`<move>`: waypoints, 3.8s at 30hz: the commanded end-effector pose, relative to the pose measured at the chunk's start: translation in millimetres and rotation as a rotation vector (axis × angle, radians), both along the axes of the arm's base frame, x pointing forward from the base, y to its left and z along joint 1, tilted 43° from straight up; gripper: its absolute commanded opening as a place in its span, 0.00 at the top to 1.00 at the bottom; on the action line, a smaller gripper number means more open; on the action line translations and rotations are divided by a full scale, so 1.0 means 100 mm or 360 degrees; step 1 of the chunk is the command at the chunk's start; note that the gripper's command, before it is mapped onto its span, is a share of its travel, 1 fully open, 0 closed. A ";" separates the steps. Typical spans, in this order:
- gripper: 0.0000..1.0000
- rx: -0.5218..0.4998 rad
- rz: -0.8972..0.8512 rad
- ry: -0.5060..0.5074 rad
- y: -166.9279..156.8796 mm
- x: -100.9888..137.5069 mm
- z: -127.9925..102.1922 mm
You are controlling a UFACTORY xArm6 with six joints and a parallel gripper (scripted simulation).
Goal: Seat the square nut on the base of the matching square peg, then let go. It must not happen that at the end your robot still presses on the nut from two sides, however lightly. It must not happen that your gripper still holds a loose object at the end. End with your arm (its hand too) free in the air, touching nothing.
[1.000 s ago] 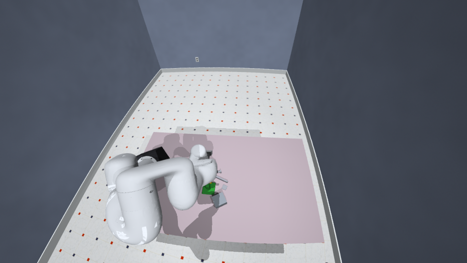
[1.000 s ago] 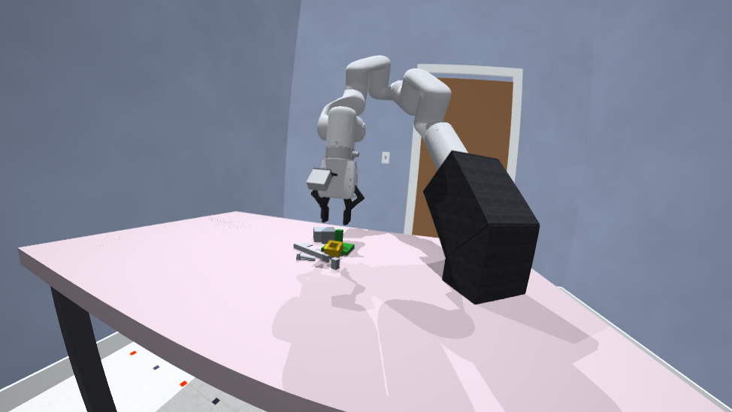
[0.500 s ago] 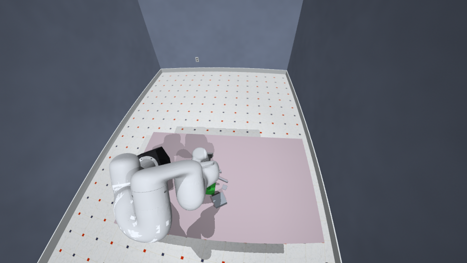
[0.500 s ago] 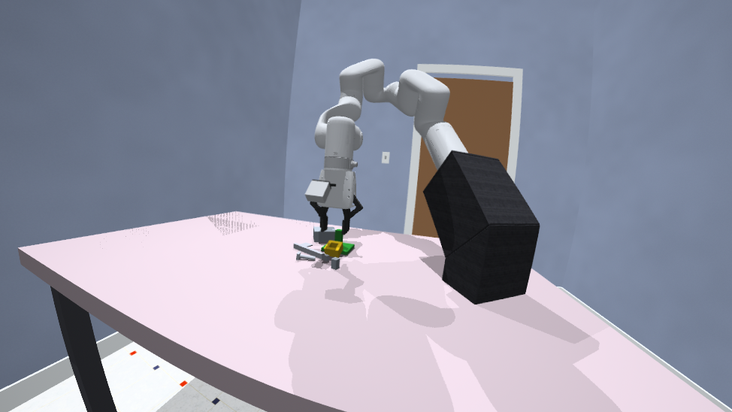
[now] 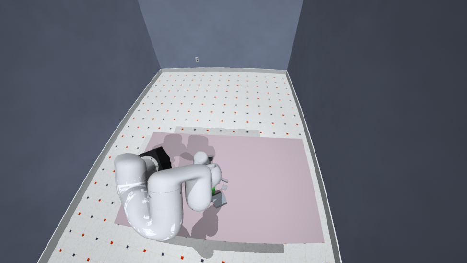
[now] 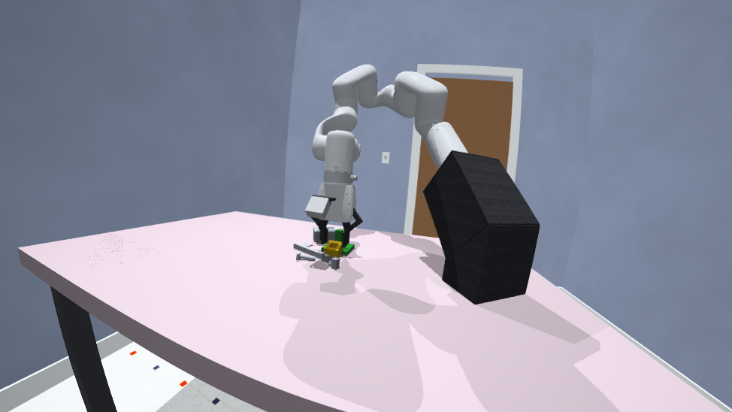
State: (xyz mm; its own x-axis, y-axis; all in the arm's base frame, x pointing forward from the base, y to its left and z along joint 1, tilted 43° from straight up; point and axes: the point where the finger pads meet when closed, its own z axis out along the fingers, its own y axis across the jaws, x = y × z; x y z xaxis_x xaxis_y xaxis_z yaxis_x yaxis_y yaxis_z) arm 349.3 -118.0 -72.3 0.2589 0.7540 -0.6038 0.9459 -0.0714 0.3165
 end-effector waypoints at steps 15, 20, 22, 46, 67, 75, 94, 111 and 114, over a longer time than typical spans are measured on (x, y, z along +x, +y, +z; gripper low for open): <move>1.00 0.0007 0.0003 -0.0002 -0.08 0.02 -0.11; 1.00 0.0007 0.0003 -0.0002 -0.08 0.02 -0.11; 1.00 0.0007 0.0003 -0.0002 -0.08 0.02 -0.11; 1.00 0.0005 0.0003 -0.0002 -0.04 0.01 -0.06; 1.00 0.0004 0.0002 -0.0003 0.23 -0.07 0.24; 1.00 0.0004 0.0003 -0.0003 0.23 -0.07 0.24; 1.00 0.0078 0.0026 -0.0016 0.23 -0.04 0.23; 1.00 0.0268 0.0089 -0.0038 0.23 0.01 0.21; 1.00 0.0309 0.0103 -0.0041 0.23 0.01 0.21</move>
